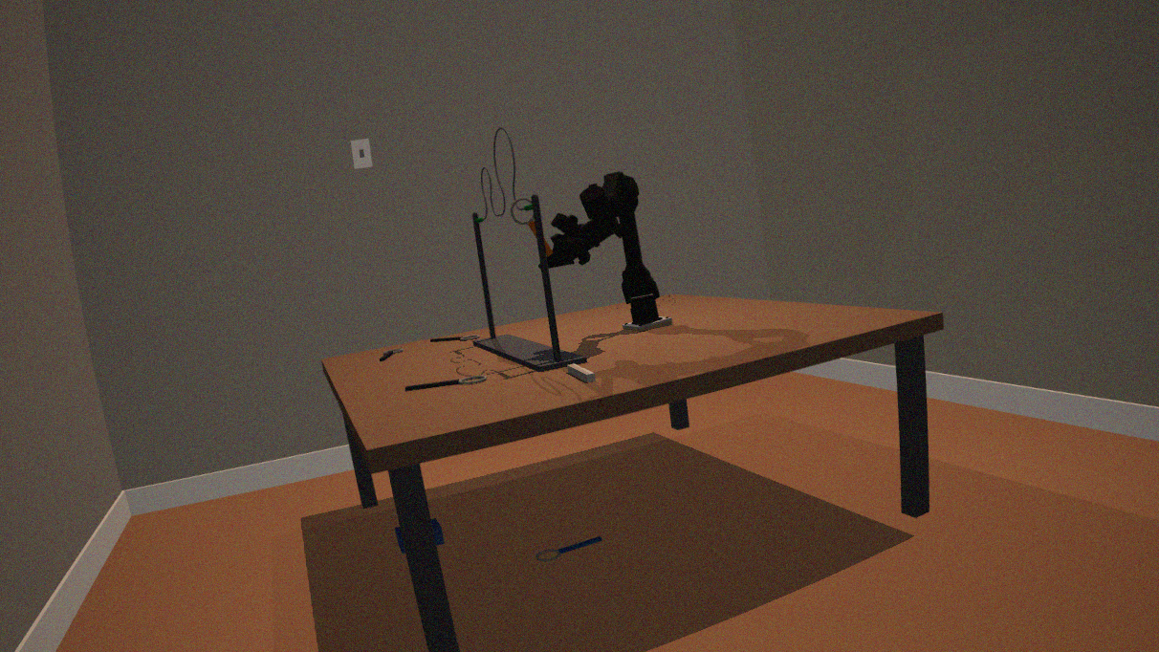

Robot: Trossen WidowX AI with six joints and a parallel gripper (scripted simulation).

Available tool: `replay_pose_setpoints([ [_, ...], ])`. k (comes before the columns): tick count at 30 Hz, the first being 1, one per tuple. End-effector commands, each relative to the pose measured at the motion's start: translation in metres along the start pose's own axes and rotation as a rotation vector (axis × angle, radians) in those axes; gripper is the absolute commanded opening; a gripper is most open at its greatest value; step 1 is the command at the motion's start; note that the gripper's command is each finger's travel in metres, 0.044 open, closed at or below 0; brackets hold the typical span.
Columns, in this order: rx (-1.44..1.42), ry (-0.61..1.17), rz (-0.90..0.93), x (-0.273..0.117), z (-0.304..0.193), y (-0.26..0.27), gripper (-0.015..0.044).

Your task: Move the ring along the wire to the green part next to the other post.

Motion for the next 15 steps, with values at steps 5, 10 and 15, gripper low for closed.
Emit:
replay_pose_setpoints([
  [5,0.025,-0.004,0.012,-0.003,0.004,0.01,-0.015],
  [10,0.028,-0.004,0.013,-0.003,0.004,0.015,-0.015],
  [15,0.029,-0.004,0.013,-0.004,0.004,0.02,-0.015],
])
Point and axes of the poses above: the point midway between the two fingers, 35 mm back from their tips, its own x axis out along the fingers, its own y axis across the jaws, z = x × y, the point moved 3 cm from there along -x, back along the fingers
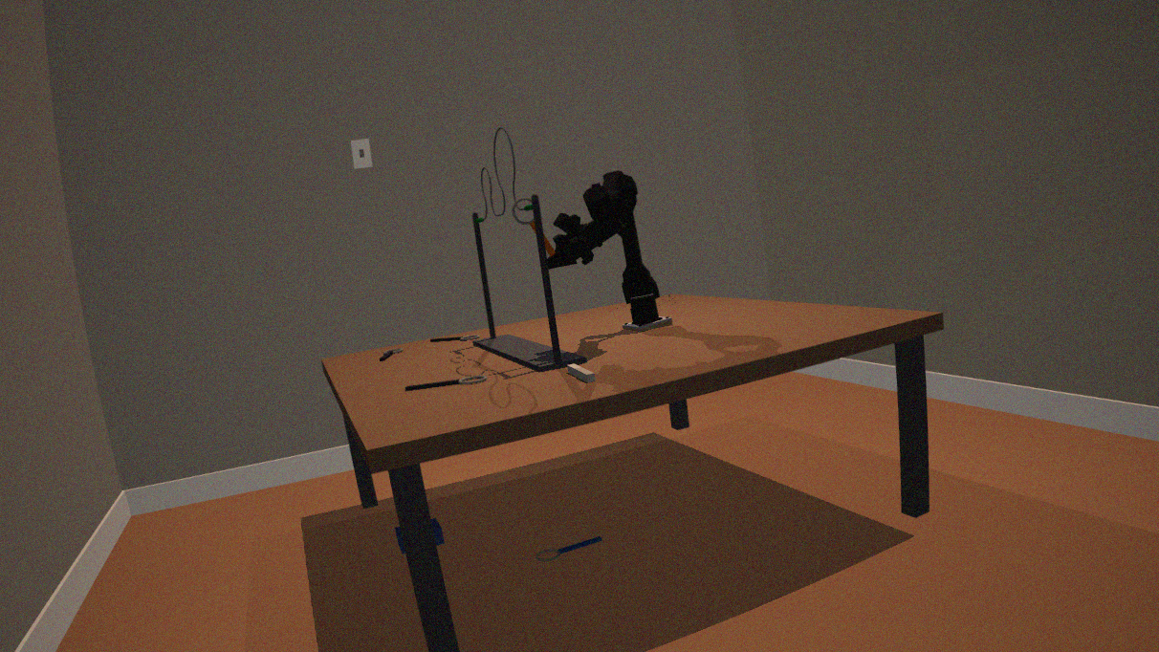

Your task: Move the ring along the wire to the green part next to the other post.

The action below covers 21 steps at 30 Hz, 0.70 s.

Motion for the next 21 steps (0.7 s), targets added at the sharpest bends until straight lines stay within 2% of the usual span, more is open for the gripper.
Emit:
replay_pose_setpoints([
  [1,0.014,-0.009,0.0,-0.002,0.004,0.004,-0.015],
  [21,0.016,-0.011,0.0,-0.004,0.004,0.023,-0.015],
])
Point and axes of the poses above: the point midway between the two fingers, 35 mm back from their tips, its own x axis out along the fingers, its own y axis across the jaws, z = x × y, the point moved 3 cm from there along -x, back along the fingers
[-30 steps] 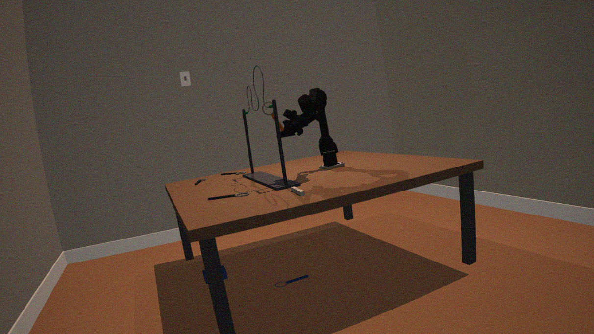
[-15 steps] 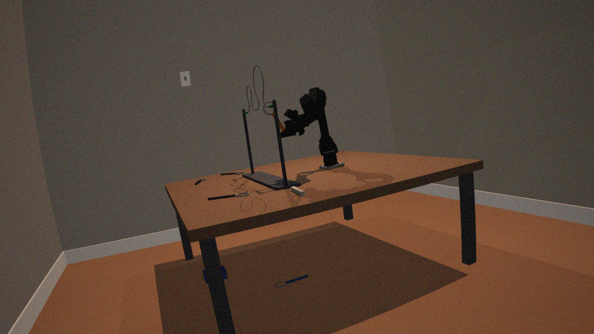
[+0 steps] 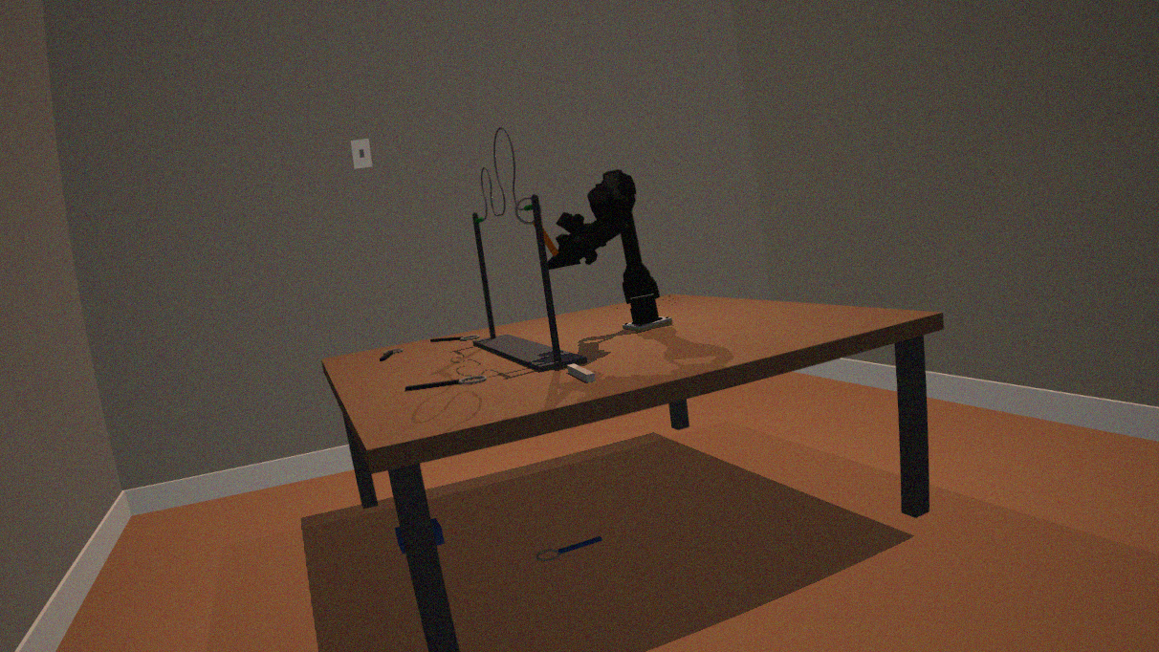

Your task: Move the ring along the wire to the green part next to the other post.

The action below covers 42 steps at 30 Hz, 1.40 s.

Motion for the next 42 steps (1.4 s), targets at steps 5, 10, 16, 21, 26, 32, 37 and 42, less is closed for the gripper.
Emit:
replay_pose_setpoints([
  [5,0.014,-0.009,-0.001,0.001,0.0,0.003,-0.015],
  [10,0.014,-0.009,-0.001,0.004,-0.007,0.003,-0.015],
  [16,0.014,-0.009,-0.001,0.007,-0.014,0.004,-0.015],
  [21,0.014,-0.009,-0.001,0.007,-0.014,0.004,-0.015],
  [26,0.014,-0.009,-0.001,0.007,-0.014,0.004,-0.015],
  [32,0.014,-0.009,-0.001,0.007,-0.014,0.004,-0.015],
  [37,0.014,-0.009,-0.001,0.007,-0.014,0.004,-0.015],
  [42,0.013,-0.007,0.004,0.006,-0.013,0.004,-0.0019],
])
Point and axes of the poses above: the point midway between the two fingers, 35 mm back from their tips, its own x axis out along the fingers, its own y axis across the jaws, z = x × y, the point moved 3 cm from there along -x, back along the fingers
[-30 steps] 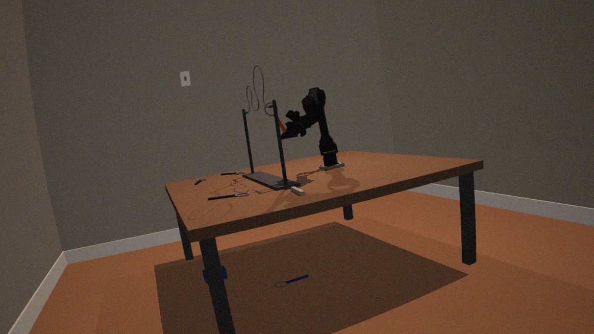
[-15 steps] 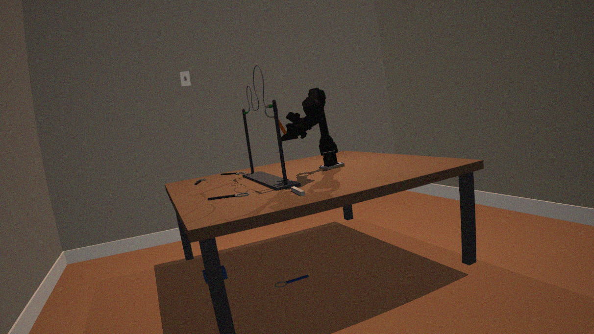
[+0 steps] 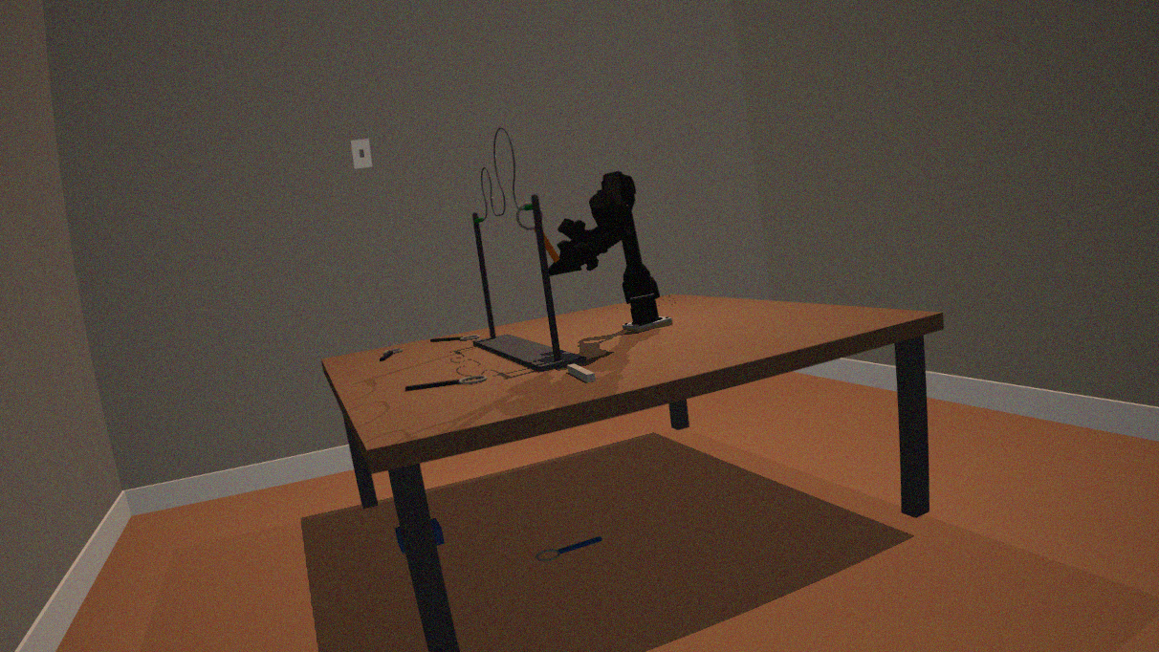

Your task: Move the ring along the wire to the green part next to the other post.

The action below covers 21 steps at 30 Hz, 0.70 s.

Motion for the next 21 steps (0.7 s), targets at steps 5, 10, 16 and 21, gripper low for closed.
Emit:
replay_pose_setpoints([
  [5,0.0,0.0,0.0,0.0,0.0,0.0,0.0112],
  [10,0.001,0.005,-0.002,-0.01,-0.001,0.001,0.016],
  [16,0.002,0.006,-0.005,-0.035,-0.001,0.001,0.016],
  [21,0.001,0.002,-0.005,-0.049,-0.001,0.0,0.016],
])
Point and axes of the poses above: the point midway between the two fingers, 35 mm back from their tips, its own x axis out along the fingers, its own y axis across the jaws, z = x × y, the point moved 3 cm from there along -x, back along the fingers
